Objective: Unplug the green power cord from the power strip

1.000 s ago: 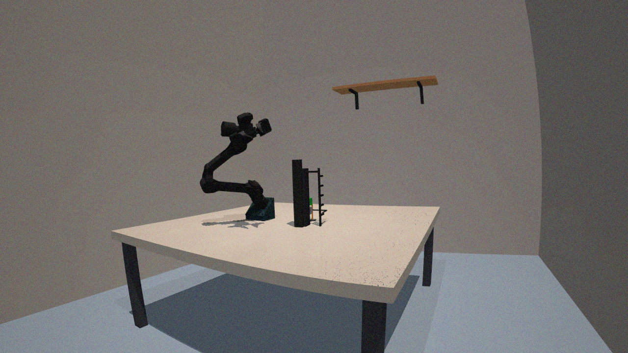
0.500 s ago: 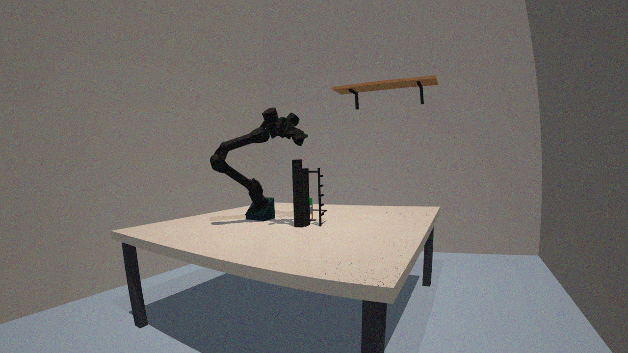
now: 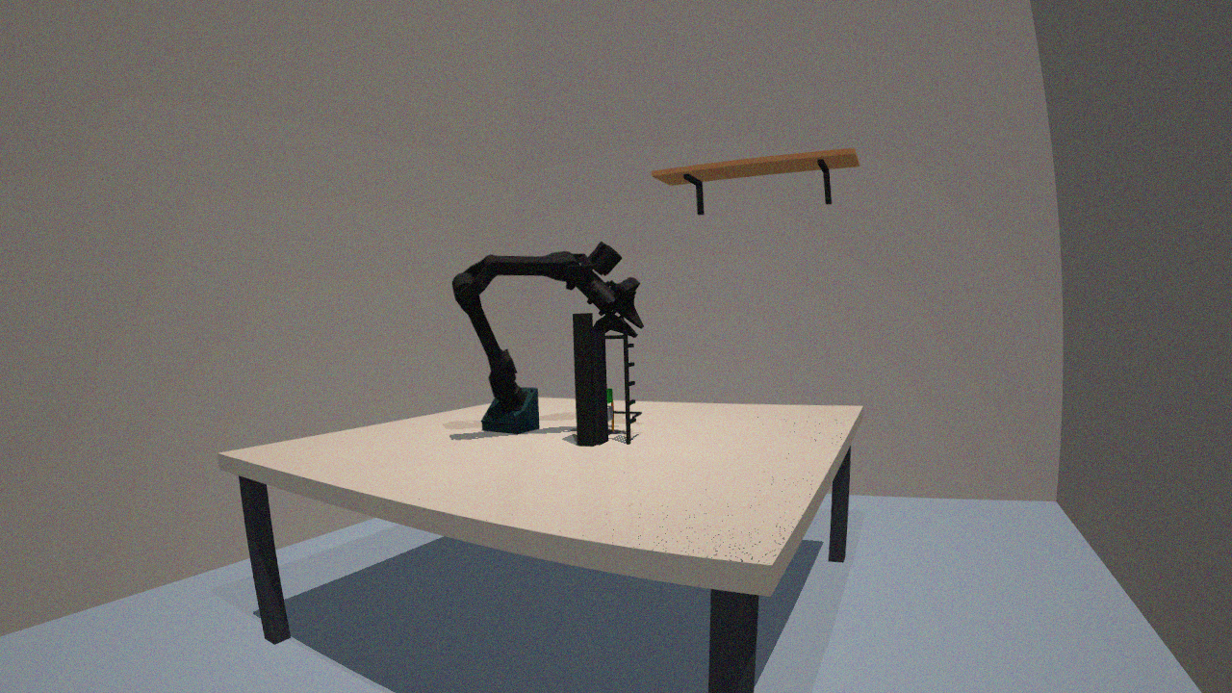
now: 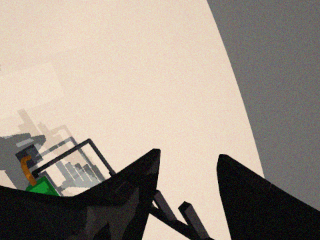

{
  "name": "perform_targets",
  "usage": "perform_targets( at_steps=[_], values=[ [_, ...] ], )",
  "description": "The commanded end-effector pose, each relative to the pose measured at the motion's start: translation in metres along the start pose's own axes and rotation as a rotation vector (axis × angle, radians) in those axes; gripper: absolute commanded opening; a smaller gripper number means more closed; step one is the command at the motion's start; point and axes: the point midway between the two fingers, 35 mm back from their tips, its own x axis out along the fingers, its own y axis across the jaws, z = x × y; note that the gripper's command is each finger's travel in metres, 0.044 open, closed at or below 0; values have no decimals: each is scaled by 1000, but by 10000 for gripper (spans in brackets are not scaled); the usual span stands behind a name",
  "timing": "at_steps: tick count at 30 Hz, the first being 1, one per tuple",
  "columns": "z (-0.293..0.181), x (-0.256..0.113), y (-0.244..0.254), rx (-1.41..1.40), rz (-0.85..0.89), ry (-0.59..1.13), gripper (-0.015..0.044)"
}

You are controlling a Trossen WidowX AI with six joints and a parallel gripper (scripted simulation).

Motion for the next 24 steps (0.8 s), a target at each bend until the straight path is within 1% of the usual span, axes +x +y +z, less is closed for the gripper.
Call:
perform_targets(
  at_steps=[1,6,8,24],
  values=[
    [-9,36,70,-245,345,114,160],
    [-32,45,127,-441,675,230,160],
    [-38,45,137,-477,745,255,160],
    [-42,46,134,-480,751,257,160]
  ],
)
